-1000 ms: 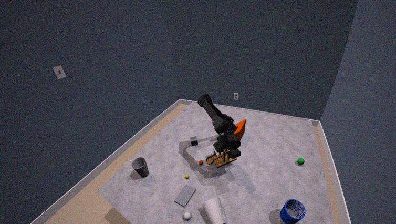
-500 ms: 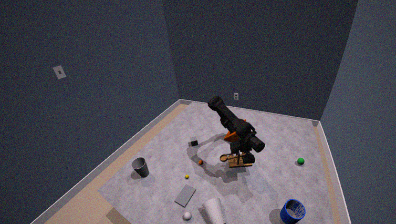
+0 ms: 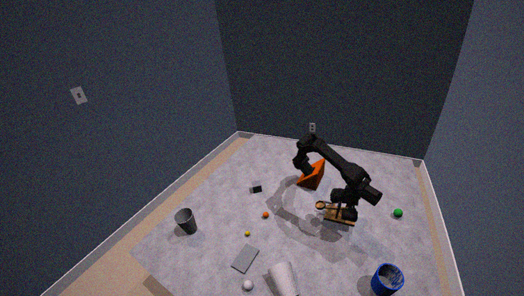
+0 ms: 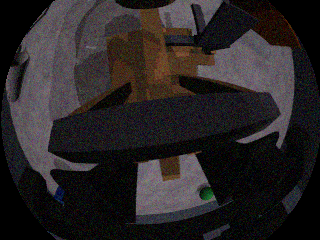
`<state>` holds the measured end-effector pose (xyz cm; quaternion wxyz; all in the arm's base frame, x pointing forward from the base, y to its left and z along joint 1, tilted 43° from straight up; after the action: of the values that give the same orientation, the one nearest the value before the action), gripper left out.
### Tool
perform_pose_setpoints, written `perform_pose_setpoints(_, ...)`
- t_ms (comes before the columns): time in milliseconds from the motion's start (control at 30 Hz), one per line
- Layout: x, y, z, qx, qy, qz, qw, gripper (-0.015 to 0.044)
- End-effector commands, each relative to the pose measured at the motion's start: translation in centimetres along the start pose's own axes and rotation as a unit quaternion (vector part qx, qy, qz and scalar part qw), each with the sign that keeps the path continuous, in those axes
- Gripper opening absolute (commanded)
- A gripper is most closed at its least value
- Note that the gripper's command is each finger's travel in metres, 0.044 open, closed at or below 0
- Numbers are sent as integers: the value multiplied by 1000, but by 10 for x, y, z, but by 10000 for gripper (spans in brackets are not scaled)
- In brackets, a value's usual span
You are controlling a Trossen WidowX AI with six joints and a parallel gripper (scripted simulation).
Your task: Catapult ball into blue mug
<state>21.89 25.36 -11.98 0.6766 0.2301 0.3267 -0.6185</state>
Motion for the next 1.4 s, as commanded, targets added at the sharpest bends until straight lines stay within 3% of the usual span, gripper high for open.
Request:
perform_pose_setpoints(0,-9,6,-2,15,11,6,1000,0)
perform_pose_setpoints(1367,37,10,-4,21,14,3,1000,0)
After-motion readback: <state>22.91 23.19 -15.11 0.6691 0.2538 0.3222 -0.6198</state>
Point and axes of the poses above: the point midway between the two fingers, 35 mm back from their tips, its own x axis out along the fingers, its own y axis across the jaws, z = x × y, the point moved 4 cm from there along -x, back along the fingers, and after that the axes turned 2 degrees about -x, right-handed, at the moved point
